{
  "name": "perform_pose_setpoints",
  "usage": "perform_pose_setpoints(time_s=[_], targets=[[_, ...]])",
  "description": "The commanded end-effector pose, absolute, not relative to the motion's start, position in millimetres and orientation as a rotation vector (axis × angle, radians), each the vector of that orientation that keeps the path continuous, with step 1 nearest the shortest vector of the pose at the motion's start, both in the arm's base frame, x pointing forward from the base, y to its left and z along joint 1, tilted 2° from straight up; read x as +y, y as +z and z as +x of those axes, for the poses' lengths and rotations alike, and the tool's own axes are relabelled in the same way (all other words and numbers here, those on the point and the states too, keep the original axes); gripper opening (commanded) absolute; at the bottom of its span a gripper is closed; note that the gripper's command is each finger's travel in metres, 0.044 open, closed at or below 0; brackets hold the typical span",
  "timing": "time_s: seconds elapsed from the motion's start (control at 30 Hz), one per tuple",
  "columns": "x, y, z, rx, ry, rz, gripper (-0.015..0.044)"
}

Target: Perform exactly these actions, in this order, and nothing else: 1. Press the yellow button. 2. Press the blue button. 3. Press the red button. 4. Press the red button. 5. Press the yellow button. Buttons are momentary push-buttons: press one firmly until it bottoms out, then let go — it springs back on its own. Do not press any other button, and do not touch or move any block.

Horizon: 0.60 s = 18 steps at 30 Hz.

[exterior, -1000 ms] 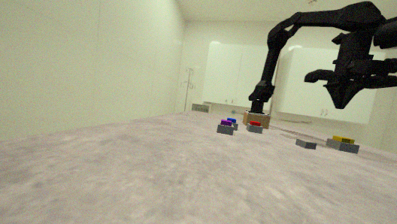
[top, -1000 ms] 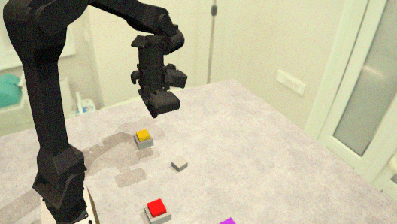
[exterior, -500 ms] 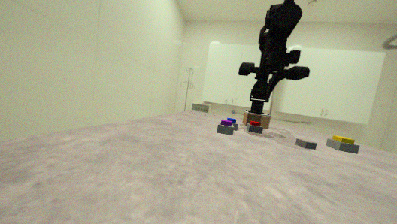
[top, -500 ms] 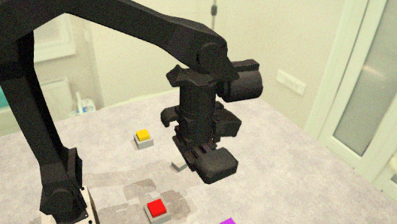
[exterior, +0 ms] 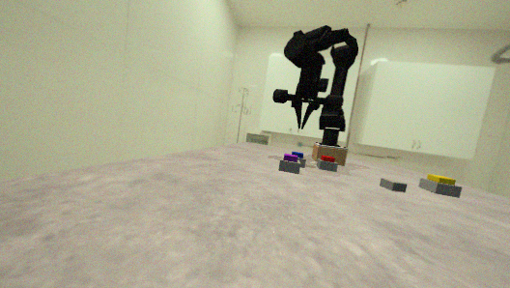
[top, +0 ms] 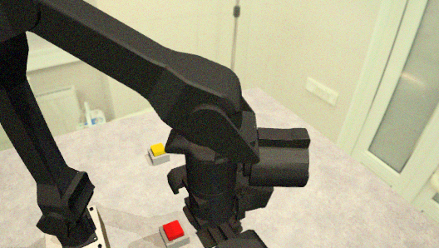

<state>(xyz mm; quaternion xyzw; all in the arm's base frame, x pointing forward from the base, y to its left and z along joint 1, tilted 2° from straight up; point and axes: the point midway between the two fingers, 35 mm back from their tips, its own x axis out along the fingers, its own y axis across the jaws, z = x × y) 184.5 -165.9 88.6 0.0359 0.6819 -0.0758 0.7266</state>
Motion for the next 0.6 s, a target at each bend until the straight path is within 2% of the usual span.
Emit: perform_pose_setpoints(time_s=[0.0,0.57], targets=[[-164.5,45.8,180.4,1.523,-0.150,0.090,0.0020],[-165.6,24.4,181.5,1.523,-0.150,0.090,0.0020]])
